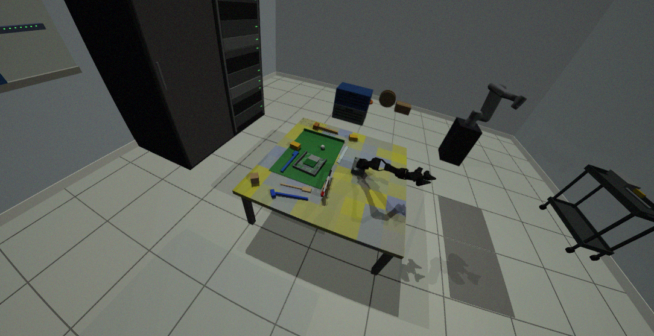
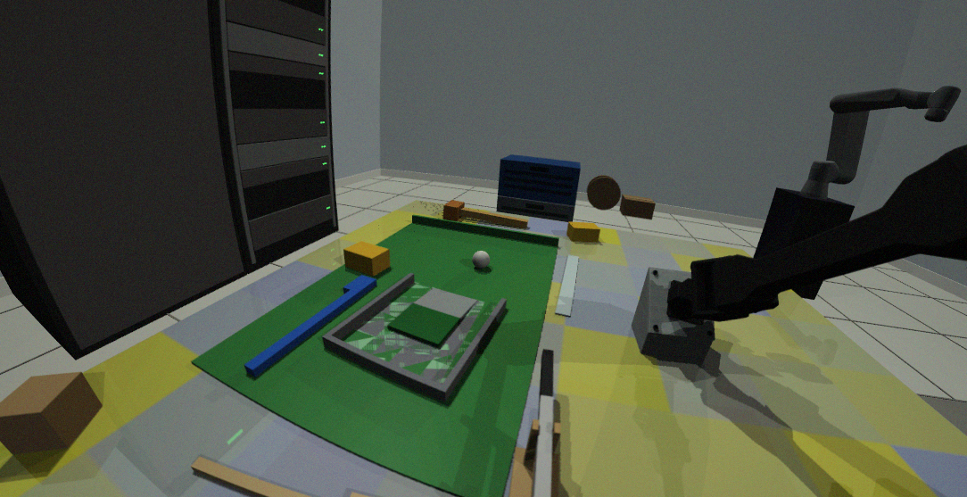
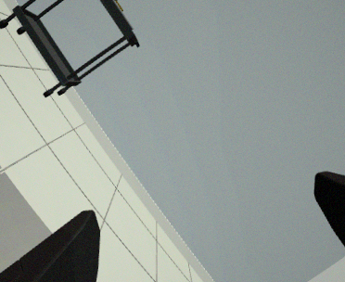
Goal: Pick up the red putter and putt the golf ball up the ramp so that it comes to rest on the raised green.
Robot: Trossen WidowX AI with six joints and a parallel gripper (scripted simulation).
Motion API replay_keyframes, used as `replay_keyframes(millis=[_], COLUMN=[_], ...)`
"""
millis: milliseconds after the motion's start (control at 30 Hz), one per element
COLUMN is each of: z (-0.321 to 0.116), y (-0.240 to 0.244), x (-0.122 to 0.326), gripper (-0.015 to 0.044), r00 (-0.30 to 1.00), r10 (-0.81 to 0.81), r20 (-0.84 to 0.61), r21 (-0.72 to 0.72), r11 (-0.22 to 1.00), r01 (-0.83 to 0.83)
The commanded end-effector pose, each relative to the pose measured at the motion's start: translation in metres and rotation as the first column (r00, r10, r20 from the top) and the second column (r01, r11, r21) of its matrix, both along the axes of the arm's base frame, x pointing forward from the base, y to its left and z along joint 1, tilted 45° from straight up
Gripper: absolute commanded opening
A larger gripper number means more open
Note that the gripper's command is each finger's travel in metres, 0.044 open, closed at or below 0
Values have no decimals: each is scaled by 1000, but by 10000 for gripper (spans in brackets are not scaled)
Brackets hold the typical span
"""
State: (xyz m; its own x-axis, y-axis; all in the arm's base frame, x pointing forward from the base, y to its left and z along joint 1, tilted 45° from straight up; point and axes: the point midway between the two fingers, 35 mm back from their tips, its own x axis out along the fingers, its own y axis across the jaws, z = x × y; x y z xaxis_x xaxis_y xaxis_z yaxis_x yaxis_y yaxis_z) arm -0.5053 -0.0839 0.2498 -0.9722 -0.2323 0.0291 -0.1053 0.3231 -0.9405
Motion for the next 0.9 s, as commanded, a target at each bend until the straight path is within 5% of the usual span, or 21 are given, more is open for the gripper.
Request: replay_keyframes(millis=[0, 400, 867], z=[0, -36, -81], y=[-3, -169, -315], x=[1, 75, 250], gripper=[426, 440, 440], r00=[1000, 883, 469], r10=[7, 411, 743], r20=[3, 228, 477], r21=[-2, -106, -155], r11=[1000, 912, 597], r01=[-7, -397, -787])
